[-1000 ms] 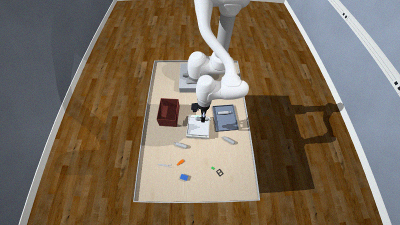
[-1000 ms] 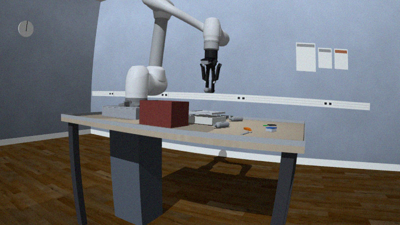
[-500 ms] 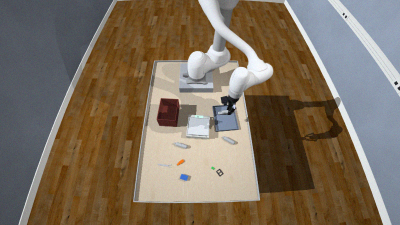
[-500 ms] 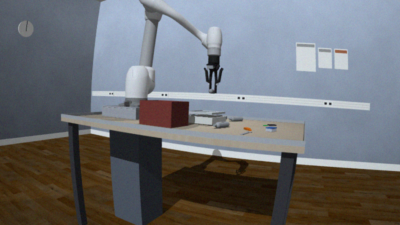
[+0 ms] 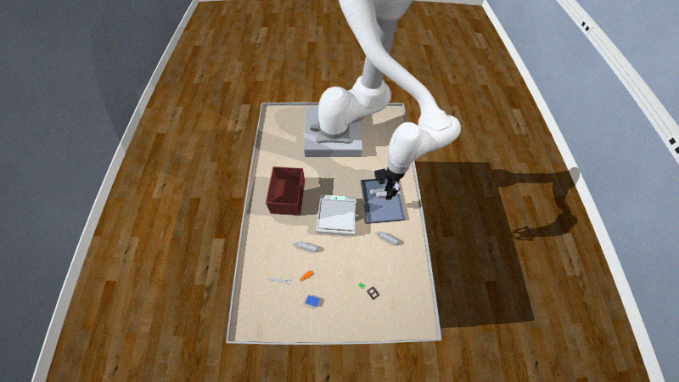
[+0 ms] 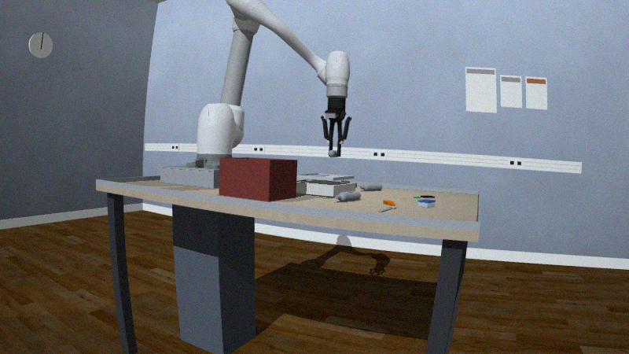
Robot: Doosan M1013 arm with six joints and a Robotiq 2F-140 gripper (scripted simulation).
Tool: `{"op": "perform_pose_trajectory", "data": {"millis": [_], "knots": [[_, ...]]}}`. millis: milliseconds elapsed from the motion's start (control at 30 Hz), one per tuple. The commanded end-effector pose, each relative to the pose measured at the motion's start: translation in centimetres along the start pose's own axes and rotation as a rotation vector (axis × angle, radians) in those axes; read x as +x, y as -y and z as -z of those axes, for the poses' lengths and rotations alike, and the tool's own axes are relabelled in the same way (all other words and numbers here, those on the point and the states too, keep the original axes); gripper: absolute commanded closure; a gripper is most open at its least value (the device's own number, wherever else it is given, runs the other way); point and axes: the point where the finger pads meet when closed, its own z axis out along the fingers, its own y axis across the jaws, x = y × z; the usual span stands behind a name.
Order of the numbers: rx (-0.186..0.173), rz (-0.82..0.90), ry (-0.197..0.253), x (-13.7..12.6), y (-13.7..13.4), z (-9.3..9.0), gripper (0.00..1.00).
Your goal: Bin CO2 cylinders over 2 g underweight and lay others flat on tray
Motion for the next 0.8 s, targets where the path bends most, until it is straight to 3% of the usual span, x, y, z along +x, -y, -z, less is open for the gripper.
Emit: {"op": "perform_pose_trajectory", "data": {"millis": [0, 433, 767], "knots": [[0.001, 0.000, 0.001, 0.0, 0.1, -1.2, 0.90], [0.001, 0.000, 0.001, 0.0, 0.2, -9.4, 0.90], [0.001, 0.000, 0.001, 0.0, 0.2, -11.9, 0.90]]}}
